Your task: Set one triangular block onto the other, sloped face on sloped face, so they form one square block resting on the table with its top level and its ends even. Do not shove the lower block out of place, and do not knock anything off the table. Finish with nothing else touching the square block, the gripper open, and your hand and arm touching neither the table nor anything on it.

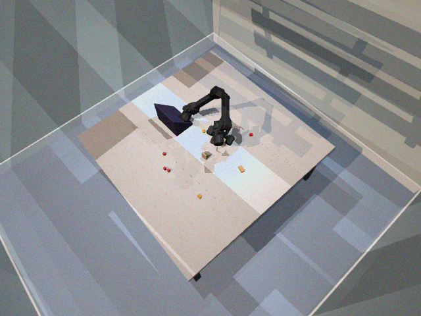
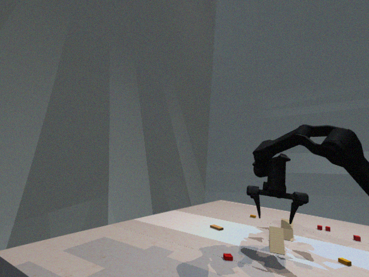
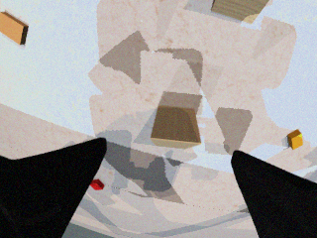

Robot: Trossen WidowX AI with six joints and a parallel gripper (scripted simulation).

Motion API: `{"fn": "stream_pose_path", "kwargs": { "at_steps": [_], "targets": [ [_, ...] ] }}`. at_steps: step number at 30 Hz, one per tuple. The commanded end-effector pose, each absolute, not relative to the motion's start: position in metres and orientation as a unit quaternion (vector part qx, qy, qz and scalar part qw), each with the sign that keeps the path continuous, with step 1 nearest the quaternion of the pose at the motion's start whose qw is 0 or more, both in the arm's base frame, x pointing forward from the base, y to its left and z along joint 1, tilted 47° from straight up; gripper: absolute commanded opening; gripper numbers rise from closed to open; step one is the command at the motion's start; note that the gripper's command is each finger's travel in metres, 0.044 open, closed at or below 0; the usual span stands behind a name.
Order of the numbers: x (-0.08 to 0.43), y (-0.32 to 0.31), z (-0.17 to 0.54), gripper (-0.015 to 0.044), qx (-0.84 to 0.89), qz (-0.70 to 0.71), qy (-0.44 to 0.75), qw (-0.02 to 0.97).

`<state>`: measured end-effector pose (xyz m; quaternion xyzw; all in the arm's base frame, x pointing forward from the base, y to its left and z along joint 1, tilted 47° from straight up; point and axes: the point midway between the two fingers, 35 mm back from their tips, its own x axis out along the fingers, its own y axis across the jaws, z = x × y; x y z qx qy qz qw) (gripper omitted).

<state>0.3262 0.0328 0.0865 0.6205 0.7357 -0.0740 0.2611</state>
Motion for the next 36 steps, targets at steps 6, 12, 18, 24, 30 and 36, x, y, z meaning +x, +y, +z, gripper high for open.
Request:
{"fn": "stream_pose_path", "kwargs": {
  "at_steps": [6, 12, 18, 24, 30, 36],
  "targets": [
    [0.324, 0.048, 0.079, 0.044, 0.619, -0.069, 0.741, 0.251],
    [0.323, 0.057, 0.075, 0.044, 0.617, -0.065, 0.744, 0.247],
    [0.321, 0.065, 0.071, 0.044, 0.616, -0.061, 0.747, 0.242],
    [0.32, 0.074, 0.067, 0.044, 0.614, -0.058, 0.75, 0.238],
    [0.317, 0.083, 0.063, 0.044, 0.613, -0.054, 0.753, 0.233],
    [0.315, 0.091, 0.059, 0.044, 0.611, -0.05, 0.756, 0.228]
  ]
}}
